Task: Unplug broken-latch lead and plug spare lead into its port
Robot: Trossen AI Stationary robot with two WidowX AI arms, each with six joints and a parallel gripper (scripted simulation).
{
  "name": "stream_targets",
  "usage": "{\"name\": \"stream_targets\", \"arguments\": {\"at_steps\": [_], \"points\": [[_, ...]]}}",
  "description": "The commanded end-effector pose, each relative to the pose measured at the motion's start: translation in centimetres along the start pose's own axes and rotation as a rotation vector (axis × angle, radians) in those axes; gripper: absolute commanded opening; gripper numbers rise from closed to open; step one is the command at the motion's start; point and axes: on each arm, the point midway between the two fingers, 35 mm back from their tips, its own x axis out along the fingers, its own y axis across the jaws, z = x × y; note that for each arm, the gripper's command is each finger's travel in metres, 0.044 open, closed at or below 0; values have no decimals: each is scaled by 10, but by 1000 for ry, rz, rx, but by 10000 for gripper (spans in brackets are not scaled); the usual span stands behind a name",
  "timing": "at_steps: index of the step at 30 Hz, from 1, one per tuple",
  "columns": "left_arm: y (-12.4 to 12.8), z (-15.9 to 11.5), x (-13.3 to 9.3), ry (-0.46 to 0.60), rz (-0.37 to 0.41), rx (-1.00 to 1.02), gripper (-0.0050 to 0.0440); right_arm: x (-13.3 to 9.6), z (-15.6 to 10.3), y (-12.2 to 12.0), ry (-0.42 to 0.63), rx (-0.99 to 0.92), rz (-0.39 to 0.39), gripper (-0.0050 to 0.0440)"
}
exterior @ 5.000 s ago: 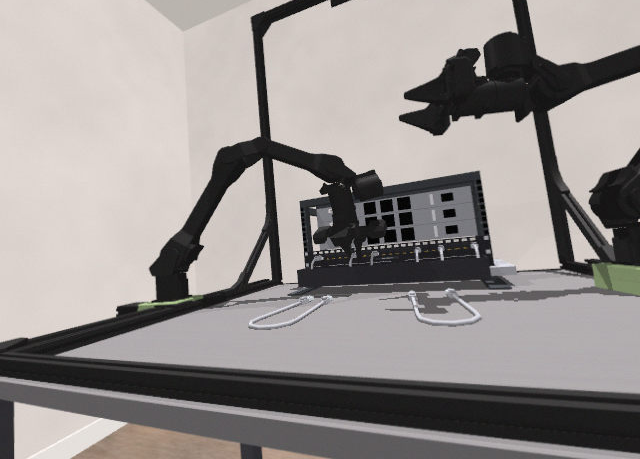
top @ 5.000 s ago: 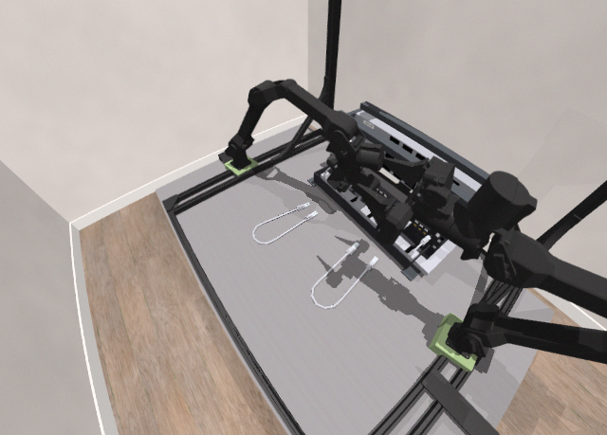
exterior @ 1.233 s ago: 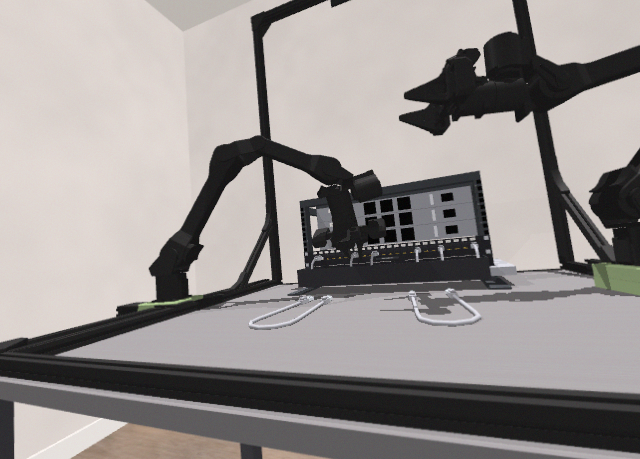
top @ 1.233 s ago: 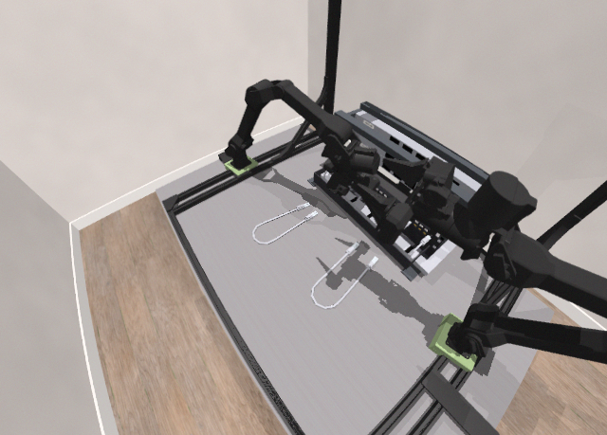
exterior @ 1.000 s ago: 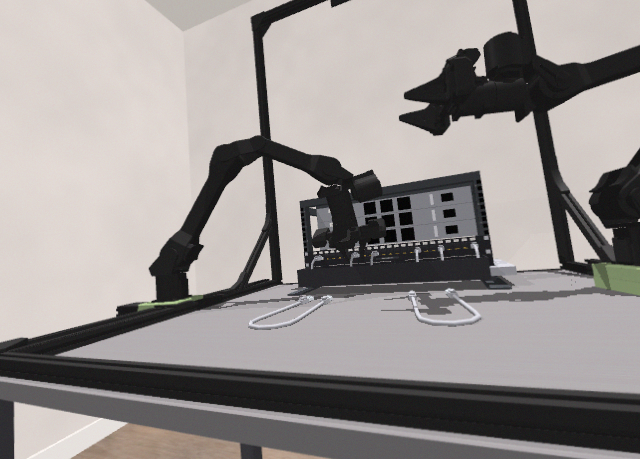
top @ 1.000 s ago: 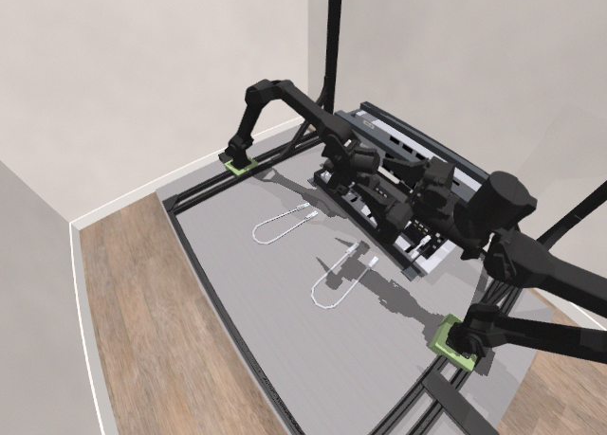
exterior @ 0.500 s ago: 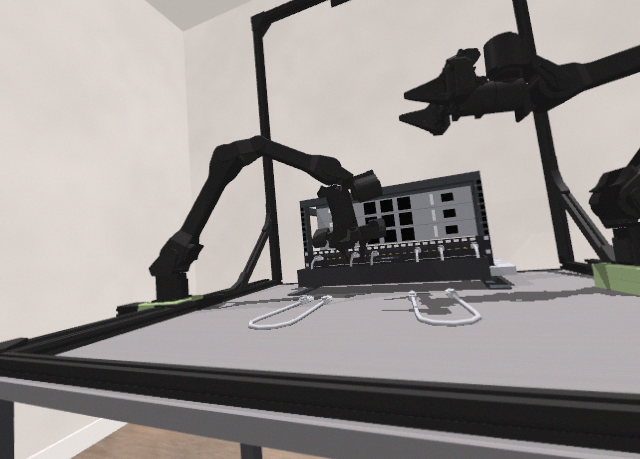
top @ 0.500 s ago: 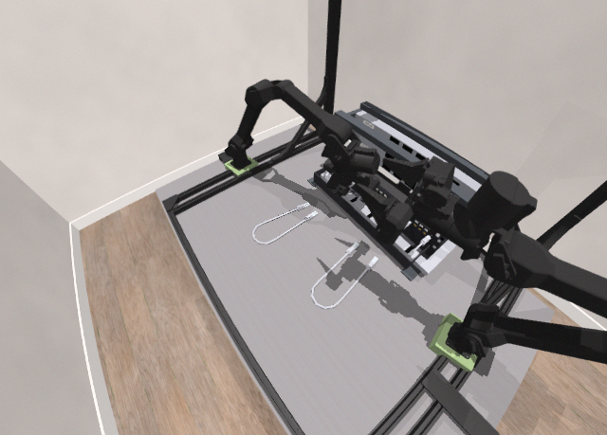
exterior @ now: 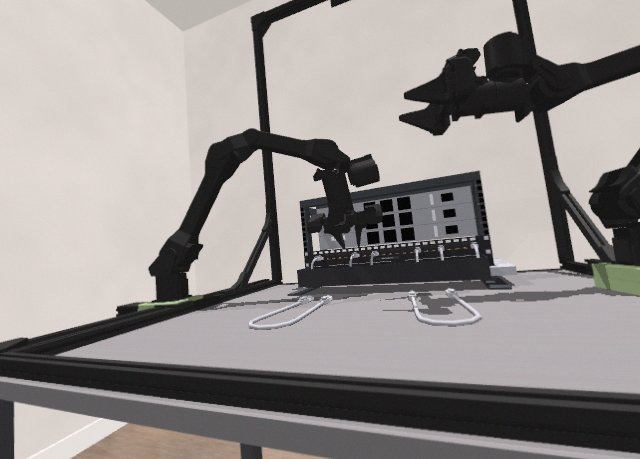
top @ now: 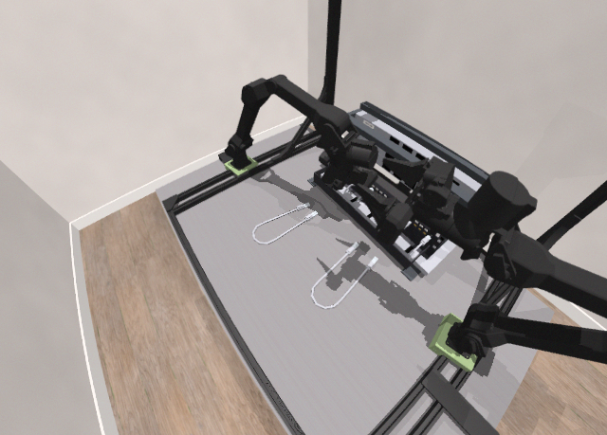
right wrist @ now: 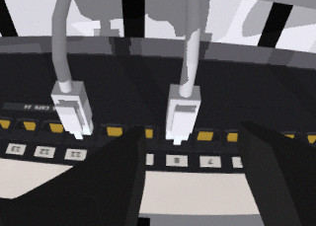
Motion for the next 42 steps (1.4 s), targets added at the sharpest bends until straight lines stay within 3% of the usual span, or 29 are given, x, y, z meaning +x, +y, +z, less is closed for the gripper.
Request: {"name": "stream_targets", "arguments": {"at_steps": [1, 12, 13, 29, 30, 42], "points": [[0, 0, 0, 0, 0, 0, 440, -19, -5, 2, 9, -10, 21, 176], [0, 0, 0, 0, 0, 0, 440, -19, -5, 2, 9, -10, 21, 176], [0, 0, 0, 0, 0, 0, 440, -47, 48, -5, 5, -5, 19, 176], [0, 0, 0, 0, 0, 0, 440, -47, 48, -5, 5, -5, 19, 176], [0, 0, 0, 0, 0, 0, 440, -63, 74, -8, 2, -3, 18, 176], [0, 0, 0, 0, 0, 0, 440, -63, 74, -8, 2, -3, 18, 176]]}}
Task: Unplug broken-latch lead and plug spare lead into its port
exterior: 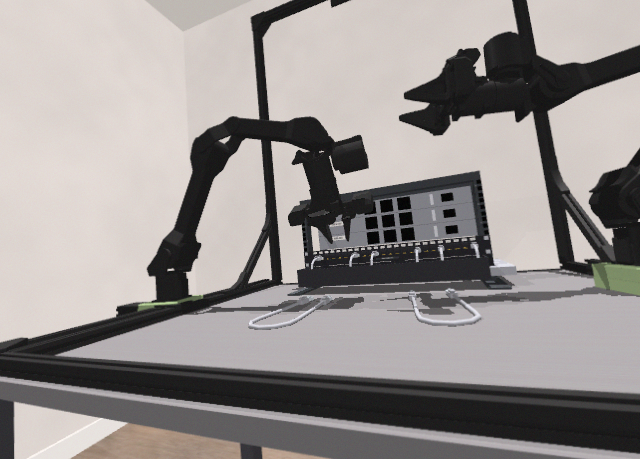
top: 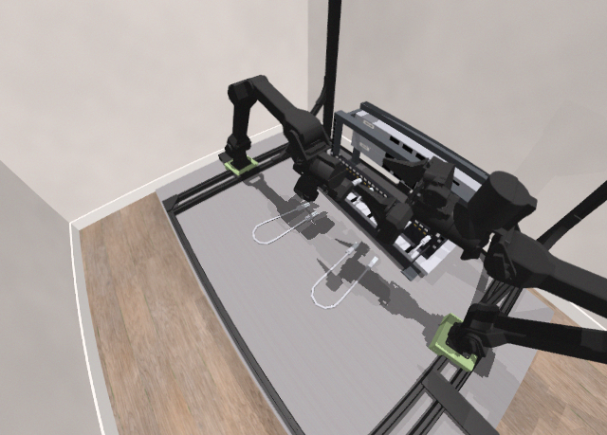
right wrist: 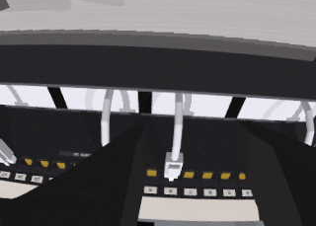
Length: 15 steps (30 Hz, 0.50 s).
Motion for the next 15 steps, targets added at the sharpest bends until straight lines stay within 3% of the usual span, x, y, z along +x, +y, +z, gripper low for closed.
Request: {"name": "stream_targets", "arguments": {"at_steps": [1, 4, 5, 15], "points": [[0, 0, 0, 0, 0, 0, 440, 0, -1, -1, 0, -4, -2, 176], [0, 0, 0, 0, 0, 0, 440, 0, -1, -1, 0, -4, -2, 176], [0, 0, 0, 0, 0, 0, 440, 25, -43, 34, -51, 57, -3, 176], [0, 0, 0, 0, 0, 0, 440, 25, -43, 34, -51, 57, -3, 176]]}}
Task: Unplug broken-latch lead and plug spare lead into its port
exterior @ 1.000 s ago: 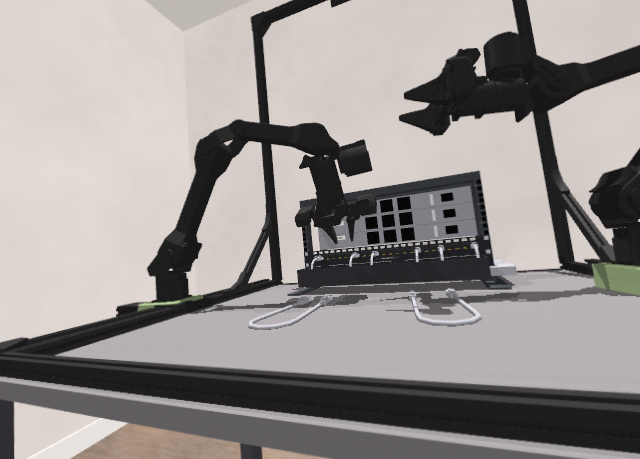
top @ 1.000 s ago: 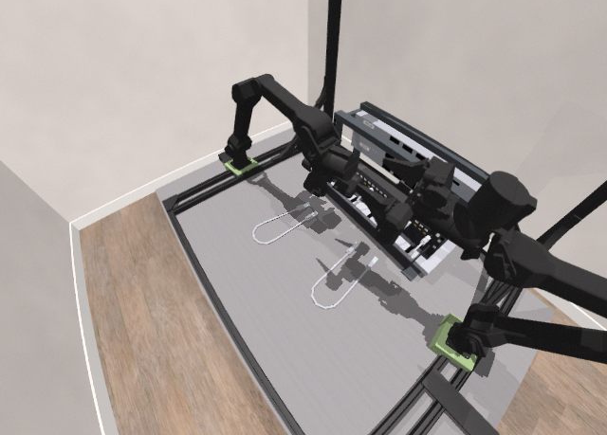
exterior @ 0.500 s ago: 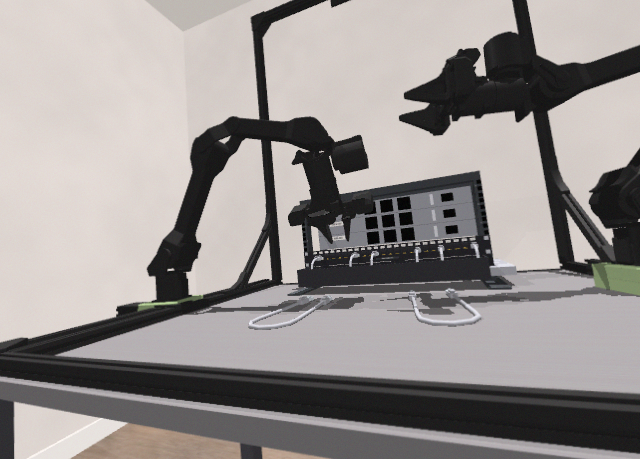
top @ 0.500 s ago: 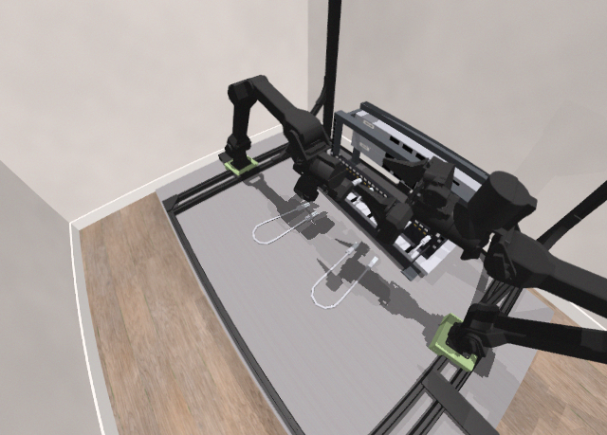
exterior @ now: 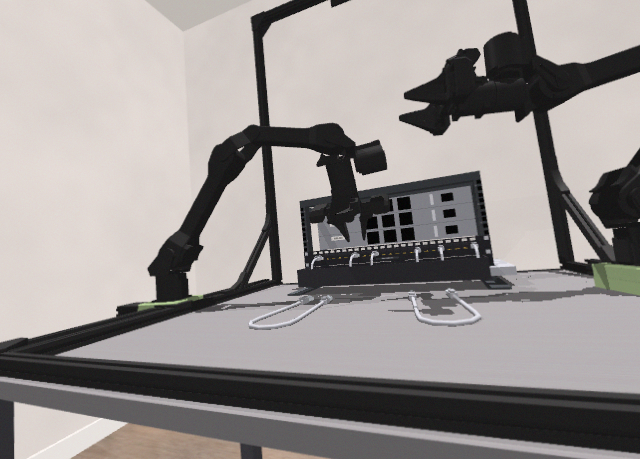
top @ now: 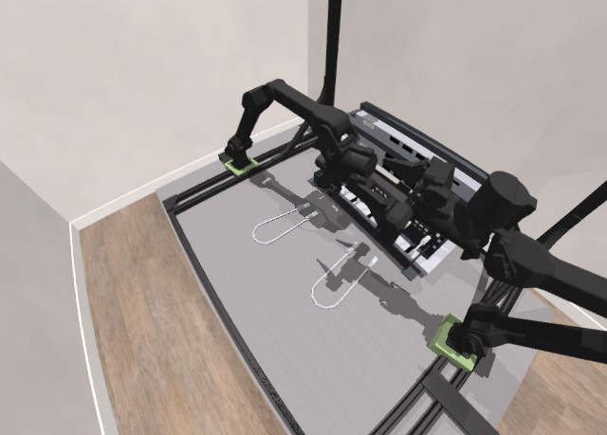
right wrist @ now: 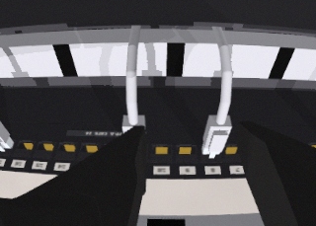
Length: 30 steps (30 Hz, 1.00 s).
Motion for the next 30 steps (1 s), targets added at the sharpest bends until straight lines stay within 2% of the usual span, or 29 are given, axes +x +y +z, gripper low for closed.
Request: {"name": "stream_targets", "arguments": {"at_steps": [1, 6, 7, 23, 24, 30], "points": [[0, 0, 0, 0, 0, 0, 440, -3, 4, 5, -4, 12, 13, 176], [0, 0, 0, 0, 0, 0, 440, -3, 4, 5, -4, 12, 13, 176], [0, 0, 0, 0, 0, 0, 440, 14, -32, 30, -44, 59, 11, 176], [0, 0, 0, 0, 0, 0, 440, 14, -32, 30, -44, 59, 11, 176], [0, 0, 0, 0, 0, 0, 440, 74, -30, 31, -44, 59, 11, 176], [0, 0, 0, 0, 0, 0, 440, 74, -30, 31, -44, 59, 11, 176]]}}
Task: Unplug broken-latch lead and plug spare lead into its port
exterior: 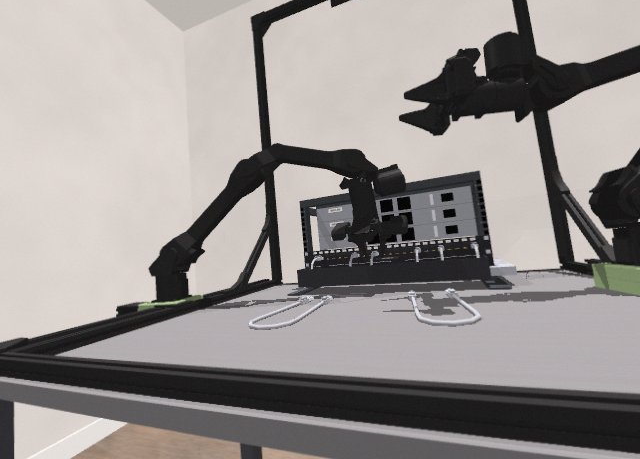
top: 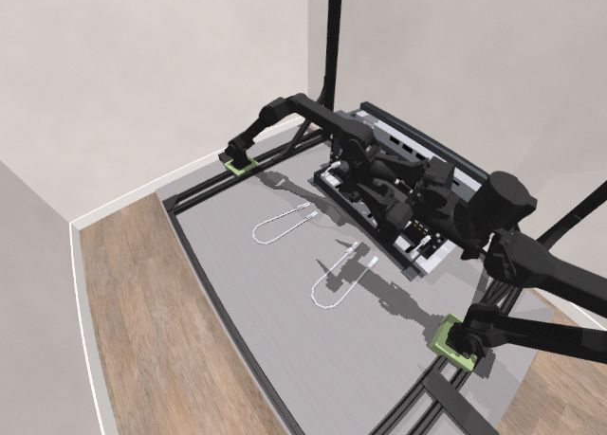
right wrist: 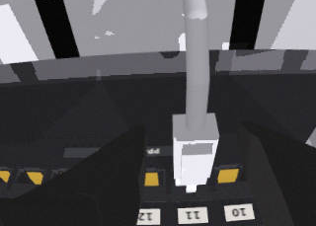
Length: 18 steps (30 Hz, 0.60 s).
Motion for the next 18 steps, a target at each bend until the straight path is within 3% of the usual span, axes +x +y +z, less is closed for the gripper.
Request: {"name": "stream_targets", "arguments": {"at_steps": [1, 10, 11, 18], "points": [[0, 0, 0, 0, 0, 0, 440, 3, 1, 1, -2, 4, 6, 176], [0, 0, 0, 0, 0, 0, 440, 3, 1, 1, -2, 4, 6, 176], [0, 0, 0, 0, 0, 0, 440, 4, 1, 0, 0, 2, 3, 0], [0, 0, 0, 0, 0, 0, 440, 4, 1, 0, 0, 2, 3, 0]]}}
